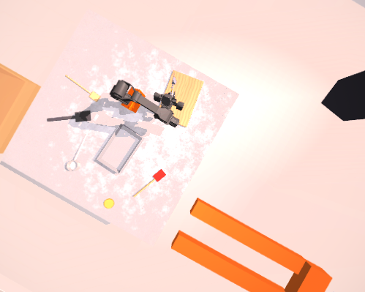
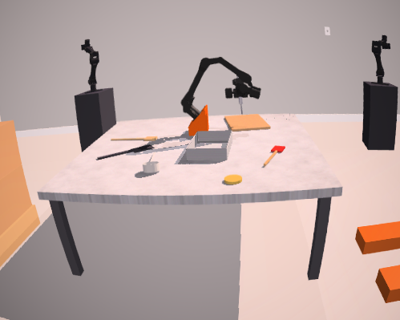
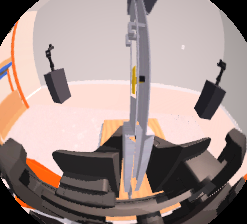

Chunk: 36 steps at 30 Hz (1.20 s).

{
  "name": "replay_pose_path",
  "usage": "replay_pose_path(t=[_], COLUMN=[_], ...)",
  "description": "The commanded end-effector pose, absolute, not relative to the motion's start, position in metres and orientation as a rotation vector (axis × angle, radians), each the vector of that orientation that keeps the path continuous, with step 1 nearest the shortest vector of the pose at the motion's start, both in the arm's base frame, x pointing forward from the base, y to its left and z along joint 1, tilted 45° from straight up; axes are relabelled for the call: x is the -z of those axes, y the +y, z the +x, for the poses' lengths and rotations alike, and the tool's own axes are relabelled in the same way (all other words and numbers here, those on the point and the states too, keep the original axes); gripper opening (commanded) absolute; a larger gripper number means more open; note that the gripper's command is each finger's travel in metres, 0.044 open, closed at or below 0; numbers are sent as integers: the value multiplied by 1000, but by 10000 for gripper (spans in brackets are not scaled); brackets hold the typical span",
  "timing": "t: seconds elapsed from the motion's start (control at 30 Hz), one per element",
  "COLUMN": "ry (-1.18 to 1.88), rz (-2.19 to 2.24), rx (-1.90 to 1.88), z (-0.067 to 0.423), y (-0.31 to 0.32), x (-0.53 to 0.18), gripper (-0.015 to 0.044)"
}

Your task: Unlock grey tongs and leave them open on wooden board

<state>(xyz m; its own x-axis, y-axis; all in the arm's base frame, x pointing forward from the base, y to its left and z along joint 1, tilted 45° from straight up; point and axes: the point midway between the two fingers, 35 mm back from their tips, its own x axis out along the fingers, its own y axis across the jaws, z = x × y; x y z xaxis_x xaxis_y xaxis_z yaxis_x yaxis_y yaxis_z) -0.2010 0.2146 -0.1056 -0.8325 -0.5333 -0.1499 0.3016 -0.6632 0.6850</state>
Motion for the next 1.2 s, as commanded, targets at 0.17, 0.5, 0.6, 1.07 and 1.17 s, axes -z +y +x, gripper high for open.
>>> replay_pose_path(t=[0.17, 0.5, 0.6, 1.07, 1.17], ry=[-925, -923, -908, -715, -658], rz=[460, 466, 522, 1054, 1172], rx=[2472, 2466, 2416, 1999, 1921], z=[-201, -202, -204, -217, -220], y=[216, 216, 212, 191, 190], x=[105, 105, 106, 111, 111], gripper=[-150, -150, -150, -150, -150])
